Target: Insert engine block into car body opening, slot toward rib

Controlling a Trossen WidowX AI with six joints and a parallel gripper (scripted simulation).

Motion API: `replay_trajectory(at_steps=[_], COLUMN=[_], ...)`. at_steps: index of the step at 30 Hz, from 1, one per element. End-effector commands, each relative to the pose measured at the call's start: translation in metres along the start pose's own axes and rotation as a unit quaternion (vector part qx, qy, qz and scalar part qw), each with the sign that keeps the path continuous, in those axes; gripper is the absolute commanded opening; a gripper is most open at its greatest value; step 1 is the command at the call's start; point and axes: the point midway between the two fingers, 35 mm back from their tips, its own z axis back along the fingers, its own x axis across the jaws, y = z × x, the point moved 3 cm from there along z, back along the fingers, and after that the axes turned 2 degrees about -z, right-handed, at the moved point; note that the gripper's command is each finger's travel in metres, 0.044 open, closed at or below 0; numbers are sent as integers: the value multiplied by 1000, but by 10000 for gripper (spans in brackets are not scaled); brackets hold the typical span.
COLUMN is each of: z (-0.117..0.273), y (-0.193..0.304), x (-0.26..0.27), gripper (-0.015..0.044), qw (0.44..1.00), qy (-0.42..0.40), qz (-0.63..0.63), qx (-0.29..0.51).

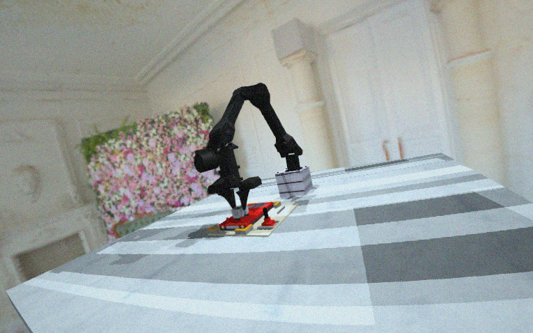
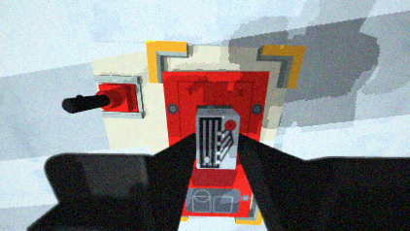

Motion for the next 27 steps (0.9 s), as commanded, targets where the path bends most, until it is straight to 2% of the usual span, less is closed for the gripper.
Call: replay_trajectory(at_steps=[1,27], z=[-1,-6], y=[0,0], x=[0,0], gripper=[158,158], qw=[1000,1000], qy=[2,2], qz=[4,-1], qx=[0,0])
